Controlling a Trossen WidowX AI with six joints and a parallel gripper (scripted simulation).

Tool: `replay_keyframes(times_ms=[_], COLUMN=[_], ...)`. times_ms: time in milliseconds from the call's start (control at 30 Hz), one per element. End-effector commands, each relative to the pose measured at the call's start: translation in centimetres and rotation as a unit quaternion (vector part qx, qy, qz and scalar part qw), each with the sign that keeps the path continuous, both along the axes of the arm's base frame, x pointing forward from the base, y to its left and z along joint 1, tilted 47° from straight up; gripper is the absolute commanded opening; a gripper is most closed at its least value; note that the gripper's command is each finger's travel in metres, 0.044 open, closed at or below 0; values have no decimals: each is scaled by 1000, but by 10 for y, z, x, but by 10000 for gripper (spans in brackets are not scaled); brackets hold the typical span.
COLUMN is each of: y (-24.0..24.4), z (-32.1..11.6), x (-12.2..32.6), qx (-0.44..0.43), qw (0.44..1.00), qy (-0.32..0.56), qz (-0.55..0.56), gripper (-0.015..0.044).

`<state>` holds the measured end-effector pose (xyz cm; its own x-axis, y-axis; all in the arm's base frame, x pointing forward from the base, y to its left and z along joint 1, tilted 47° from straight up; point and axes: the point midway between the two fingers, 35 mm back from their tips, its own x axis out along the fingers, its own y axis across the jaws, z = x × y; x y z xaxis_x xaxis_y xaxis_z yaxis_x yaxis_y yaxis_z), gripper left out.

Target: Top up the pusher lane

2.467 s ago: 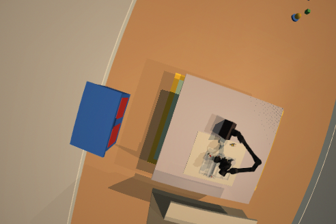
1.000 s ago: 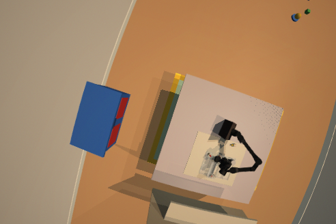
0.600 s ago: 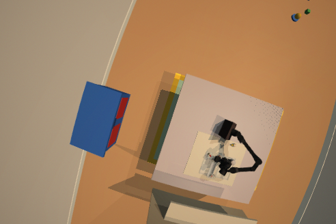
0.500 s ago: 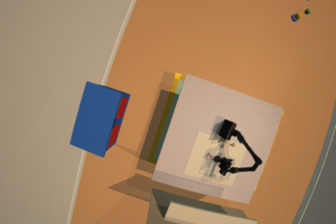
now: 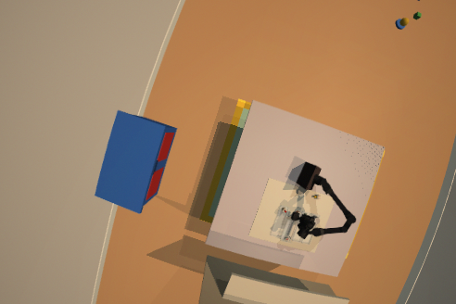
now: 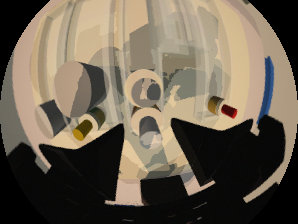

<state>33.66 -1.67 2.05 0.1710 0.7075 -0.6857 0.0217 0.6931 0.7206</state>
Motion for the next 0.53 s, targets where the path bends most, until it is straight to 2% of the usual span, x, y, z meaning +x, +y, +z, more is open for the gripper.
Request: replay_keyframes(times_ms=[0,233,500], y=[-6,-6,-3], z=[5,5,2], x=[1,-4,-31], qx=[-4,-4,-5], qw=[1000,1000,1000], qy=[-7,-6,-6], qz=[0,0,0], gripper=[272,272,272])
